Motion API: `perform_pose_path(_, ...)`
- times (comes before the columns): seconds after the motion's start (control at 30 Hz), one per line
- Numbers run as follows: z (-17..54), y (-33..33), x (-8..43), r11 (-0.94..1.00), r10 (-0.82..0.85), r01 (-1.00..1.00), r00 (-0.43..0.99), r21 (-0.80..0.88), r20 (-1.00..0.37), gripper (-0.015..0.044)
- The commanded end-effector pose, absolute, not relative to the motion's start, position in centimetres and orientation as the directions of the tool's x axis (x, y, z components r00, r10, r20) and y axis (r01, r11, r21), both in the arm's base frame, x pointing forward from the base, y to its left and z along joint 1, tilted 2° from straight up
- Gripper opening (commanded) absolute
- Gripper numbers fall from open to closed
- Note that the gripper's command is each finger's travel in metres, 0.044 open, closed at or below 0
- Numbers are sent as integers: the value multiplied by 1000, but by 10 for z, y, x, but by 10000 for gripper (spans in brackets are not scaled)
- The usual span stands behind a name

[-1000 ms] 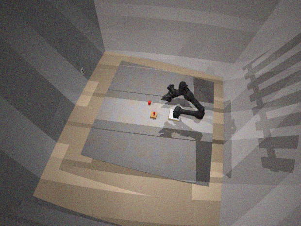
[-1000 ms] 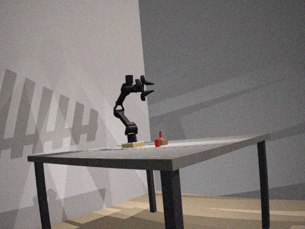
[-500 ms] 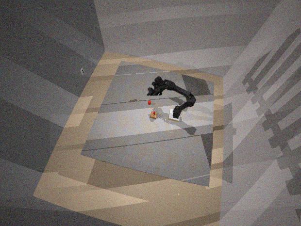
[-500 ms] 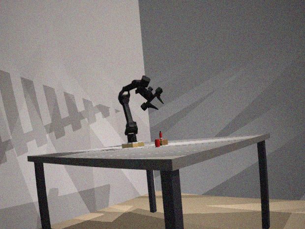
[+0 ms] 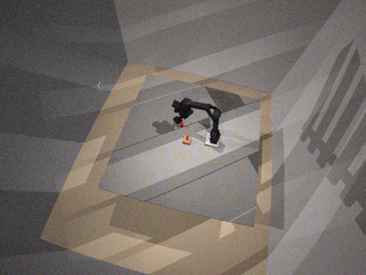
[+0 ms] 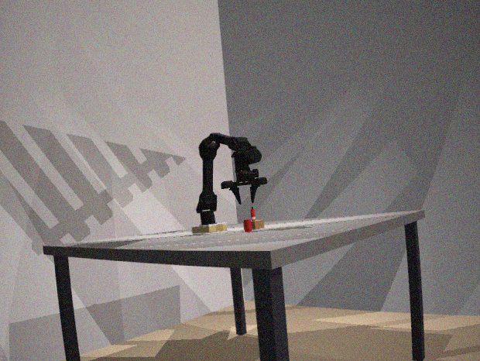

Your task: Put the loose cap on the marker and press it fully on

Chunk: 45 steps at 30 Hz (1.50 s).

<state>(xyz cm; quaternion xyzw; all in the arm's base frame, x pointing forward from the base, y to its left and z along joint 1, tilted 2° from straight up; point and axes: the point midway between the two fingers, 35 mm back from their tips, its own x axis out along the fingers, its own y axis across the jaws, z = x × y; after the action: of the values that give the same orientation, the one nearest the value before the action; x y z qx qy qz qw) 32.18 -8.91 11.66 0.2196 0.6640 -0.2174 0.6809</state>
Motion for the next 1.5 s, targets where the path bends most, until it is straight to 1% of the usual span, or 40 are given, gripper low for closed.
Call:
perform_pose_path(0.0, 116, -94, 323, 827, -25, 562, -1, -22, -1000, 247)
perform_pose_path(0.13, 114, -94, 323, 827, -25, 562, -1, -22, -1000, 247)
perform_pose_path(0.3, 81, -95, 323, 827, -25, 562, -1, -22, -1000, 247)
perform_pose_path(1.47, 31, -98, 325, 827, -26, 562, -1, -22, -1000, 247)
